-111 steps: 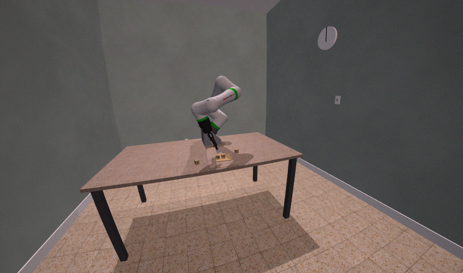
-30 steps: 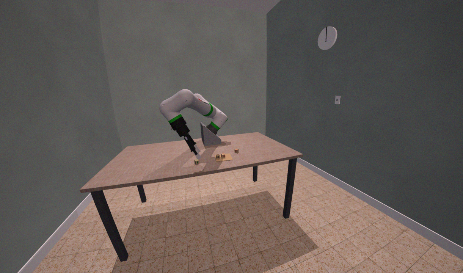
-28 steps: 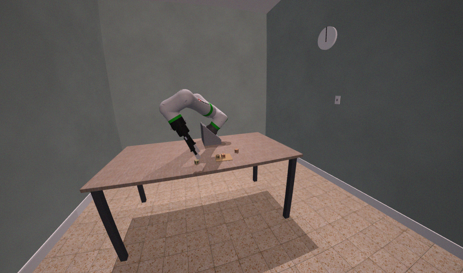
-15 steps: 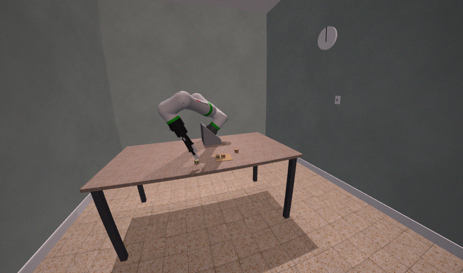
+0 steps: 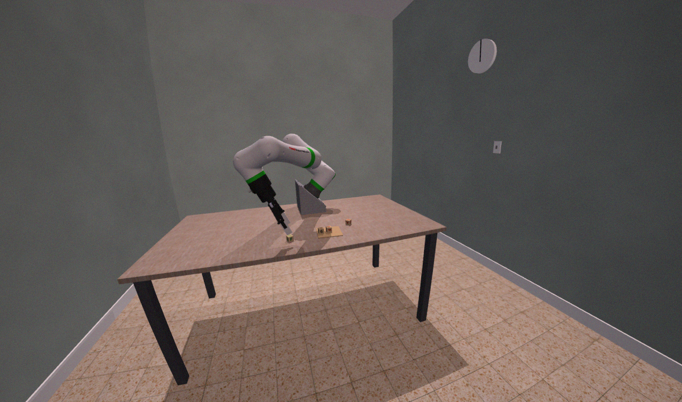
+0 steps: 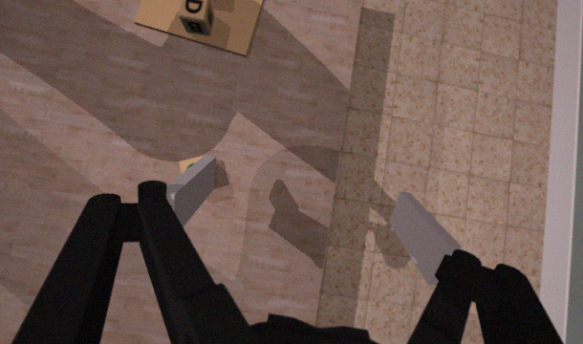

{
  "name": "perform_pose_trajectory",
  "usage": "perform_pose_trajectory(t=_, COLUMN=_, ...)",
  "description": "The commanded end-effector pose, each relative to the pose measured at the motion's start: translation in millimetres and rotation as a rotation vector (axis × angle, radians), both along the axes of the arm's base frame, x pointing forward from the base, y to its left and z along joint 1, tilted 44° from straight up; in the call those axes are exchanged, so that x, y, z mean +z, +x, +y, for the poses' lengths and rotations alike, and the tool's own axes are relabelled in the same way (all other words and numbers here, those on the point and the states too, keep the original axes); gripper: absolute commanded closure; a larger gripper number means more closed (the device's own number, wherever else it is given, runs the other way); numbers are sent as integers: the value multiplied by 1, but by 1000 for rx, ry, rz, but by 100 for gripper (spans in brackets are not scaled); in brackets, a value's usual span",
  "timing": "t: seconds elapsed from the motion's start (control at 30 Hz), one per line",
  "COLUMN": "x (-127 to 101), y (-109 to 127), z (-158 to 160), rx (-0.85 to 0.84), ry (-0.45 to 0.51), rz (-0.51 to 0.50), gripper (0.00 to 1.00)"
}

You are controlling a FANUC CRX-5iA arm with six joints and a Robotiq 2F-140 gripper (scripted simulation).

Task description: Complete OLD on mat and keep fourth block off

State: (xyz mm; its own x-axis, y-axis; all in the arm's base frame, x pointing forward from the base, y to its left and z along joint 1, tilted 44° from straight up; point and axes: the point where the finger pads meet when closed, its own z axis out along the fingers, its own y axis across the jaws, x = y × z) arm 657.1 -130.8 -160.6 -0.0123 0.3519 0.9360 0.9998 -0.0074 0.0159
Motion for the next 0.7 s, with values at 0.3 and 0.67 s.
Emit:
perform_pose_trajectory(t=0.3, x=-6, y=-20, z=2, rx=8, ry=-16, rz=0, gripper=0)
perform_pose_trajectory(t=0.67, x=-12, y=-40, z=5, rx=17, ry=-33, rz=2, gripper=0)
